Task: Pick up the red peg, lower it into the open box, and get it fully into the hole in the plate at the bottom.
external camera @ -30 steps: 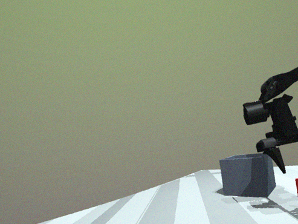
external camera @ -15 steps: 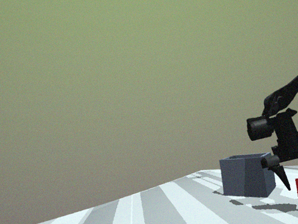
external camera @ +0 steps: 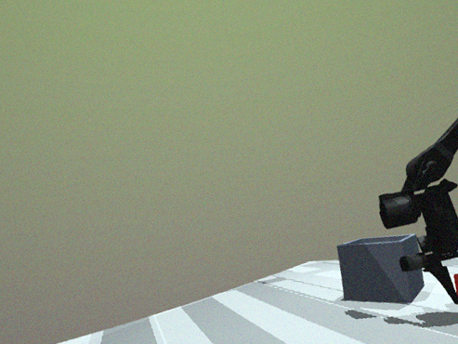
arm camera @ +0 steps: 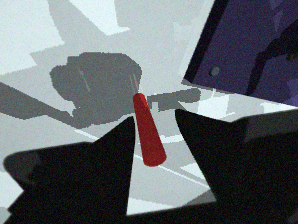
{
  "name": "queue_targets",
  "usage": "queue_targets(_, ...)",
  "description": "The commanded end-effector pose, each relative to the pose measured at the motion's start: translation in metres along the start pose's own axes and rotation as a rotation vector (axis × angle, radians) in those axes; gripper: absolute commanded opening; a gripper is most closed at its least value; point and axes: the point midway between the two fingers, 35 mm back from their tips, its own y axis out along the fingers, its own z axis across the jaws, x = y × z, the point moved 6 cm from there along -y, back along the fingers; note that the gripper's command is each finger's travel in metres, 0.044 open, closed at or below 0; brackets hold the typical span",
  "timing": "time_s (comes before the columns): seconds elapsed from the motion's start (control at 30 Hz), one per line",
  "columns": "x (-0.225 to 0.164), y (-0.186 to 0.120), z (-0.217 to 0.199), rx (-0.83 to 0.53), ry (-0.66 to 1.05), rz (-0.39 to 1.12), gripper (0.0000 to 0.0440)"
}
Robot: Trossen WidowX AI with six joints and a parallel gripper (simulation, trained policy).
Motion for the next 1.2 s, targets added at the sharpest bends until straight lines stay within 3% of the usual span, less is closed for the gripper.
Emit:
queue_targets(0.0,0.000,0.002,0.003,0.002,-0.017,-0.002,0.0083)
queue_targets(0.1,0.000,0.001,0.006,0.009,-0.034,0.003,0.0005)
queue_targets(0.13,-0.001,0.000,0.007,0.012,-0.040,0.005,0.0000)
queue_targets(0.7,-0.007,-0.062,0.010,0.238,-0.091,0.095,0.0000)
queue_targets(1.17,0.008,-0.132,-0.001,0.414,-0.128,0.011,0.0000)
